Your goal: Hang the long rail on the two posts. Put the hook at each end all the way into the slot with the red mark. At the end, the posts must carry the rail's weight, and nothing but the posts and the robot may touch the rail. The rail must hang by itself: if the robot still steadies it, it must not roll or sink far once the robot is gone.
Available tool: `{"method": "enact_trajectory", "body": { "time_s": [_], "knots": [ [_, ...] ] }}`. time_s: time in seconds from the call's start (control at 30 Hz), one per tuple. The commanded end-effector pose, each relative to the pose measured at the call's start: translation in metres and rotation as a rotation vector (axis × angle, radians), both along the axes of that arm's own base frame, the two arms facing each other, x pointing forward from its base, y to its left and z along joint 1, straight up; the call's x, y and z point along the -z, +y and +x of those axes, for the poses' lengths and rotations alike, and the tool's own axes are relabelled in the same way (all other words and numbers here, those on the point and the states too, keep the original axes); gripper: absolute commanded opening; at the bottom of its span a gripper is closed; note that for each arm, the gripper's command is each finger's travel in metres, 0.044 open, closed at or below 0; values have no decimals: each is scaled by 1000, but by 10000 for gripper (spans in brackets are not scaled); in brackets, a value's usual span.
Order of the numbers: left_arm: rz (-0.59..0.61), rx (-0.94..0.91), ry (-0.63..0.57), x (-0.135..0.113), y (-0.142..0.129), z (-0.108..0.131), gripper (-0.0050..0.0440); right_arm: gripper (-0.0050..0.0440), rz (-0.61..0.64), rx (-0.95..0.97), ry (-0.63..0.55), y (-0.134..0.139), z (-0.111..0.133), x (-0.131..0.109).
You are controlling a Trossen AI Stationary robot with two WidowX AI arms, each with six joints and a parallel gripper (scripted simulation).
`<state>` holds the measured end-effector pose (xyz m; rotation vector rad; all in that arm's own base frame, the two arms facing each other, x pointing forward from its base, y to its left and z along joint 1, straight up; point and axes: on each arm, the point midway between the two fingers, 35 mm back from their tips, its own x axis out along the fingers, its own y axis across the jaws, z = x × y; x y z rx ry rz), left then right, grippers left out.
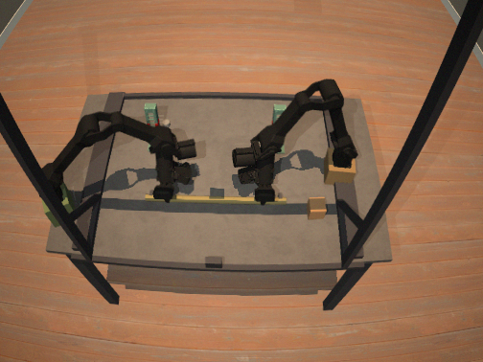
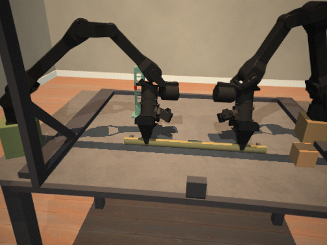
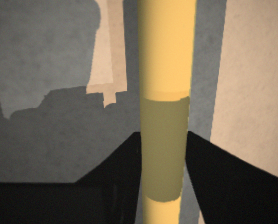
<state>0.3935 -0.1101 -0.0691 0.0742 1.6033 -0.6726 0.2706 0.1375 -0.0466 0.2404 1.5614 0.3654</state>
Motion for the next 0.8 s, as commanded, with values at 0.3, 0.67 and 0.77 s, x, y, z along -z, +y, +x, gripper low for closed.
{"method": "enact_trajectory", "body": {
  "time_s": [0.3,0.67,0.77],
  "knots": [
    [-13,2,-26,-9,-1,5,-50,266,13,-1,-17,1,4,-4],
    [-13,2,-26,-9,-1,5,-50,440,20,-2,-38,-21,10,-64],
    [-13,2,-26,-9,-1,5,-50,440,20,-2,-38,-21,10,-66]
  ]
}}
